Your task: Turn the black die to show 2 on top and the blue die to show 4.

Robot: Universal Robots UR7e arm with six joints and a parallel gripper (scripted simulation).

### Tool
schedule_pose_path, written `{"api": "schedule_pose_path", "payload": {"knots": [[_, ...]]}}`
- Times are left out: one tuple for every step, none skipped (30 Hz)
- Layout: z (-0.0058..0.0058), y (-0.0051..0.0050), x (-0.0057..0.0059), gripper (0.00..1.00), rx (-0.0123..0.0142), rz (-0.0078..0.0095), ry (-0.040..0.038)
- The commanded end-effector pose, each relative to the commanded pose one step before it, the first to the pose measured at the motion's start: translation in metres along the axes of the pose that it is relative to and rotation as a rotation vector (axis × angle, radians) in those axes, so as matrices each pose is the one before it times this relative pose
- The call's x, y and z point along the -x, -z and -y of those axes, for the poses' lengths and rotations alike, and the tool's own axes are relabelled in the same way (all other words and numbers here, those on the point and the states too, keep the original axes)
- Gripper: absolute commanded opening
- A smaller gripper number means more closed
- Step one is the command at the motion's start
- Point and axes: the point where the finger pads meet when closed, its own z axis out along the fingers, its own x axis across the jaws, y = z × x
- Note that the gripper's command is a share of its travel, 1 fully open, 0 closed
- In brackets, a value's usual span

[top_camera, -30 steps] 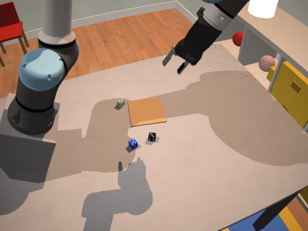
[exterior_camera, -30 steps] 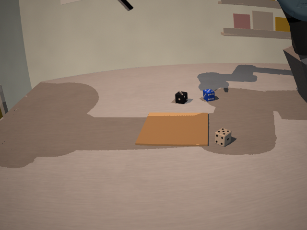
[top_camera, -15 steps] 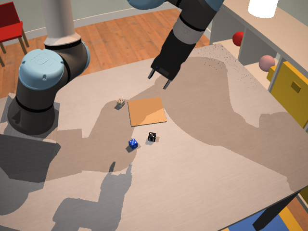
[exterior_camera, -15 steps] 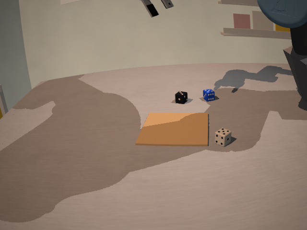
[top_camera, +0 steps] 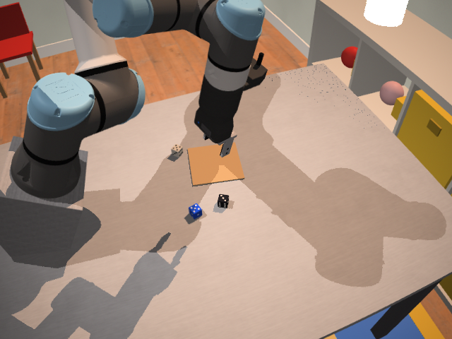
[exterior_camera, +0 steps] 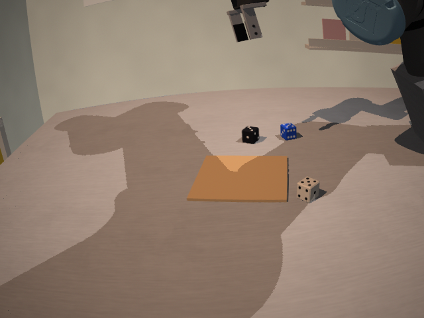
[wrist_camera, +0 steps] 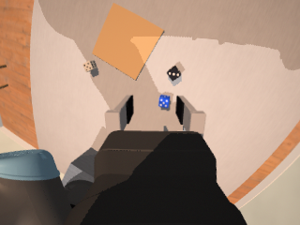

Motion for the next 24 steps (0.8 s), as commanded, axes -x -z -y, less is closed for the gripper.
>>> {"api": "schedule_pose_path", "payload": {"knots": [[-0.00963,-0.01719,-0.00396,1.00,-0.04729,-0.04588,-0.10789],[-0.00194,-0.00345,-0.00091,1.00,-0.00912,-0.00882,-0.02061],[-0.00185,-0.00332,-0.00092,1.00,-0.00871,-0.00844,-0.01955],[0.00000,0.00000,0.00000,1.00,0.00000,0.00000,0.00000],[0.00000,0.00000,0.00000,1.00,0.00000,0.00000,0.00000],[-0.00176,-0.00318,-0.00093,1.00,-0.00830,-0.00805,-0.01849],[-0.00167,-0.00303,-0.00092,1.00,-0.00788,-0.00765,-0.01744],[-0.00158,-0.00288,-0.00091,1.00,-0.00746,-0.00724,-0.01640],[-0.00149,-0.00273,-0.00089,1.00,-0.00703,-0.00684,-0.01537],[-0.00140,-0.00257,-0.00087,1.00,-0.00661,-0.00642,-0.01435],[-0.00131,-0.00241,-0.00084,1.00,-0.00618,-0.00601,-0.01334],[-0.00122,-0.00225,-0.00080,1.00,-0.00576,-0.00560,-0.01235],[-0.00113,-0.00209,-0.00076,1.00,-0.00533,-0.00518,-0.01138],[-0.00104,-0.00193,-0.00072,1.00,-0.00491,-0.00477,-0.01043],[-0.00096,-0.00177,-0.00067,1.00,-0.00450,-0.00437,-0.00951],[-0.00087,-0.00161,-0.00062,1.00,-0.00409,-0.00397,-0.00861],[-0.00078,-0.00146,-0.00057,1.00,-0.00369,-0.00358,-0.00774],[-0.00070,-0.00131,-0.00052,1.00,-0.00330,-0.00320,-0.00690],[-0.00062,-0.00116,-0.00047,1.00,-0.00292,-0.00284,-0.00609],[-0.00054,-0.00102,-0.00041,1.00,-0.00256,-0.00249,-0.00532],[0.00000,0.00000,0.00000,1.00,0.00000,0.00000,0.00000],[0.00000,0.00000,0.00000,1.00,0.00000,0.00000,0.00000],[-0.00047,-0.00088,-0.00036,1.00,-0.00221,-0.00215,-0.00459],[-0.00040,-0.00075,-0.00031,1.00,-0.00188,-0.00183,-0.00390]]}}
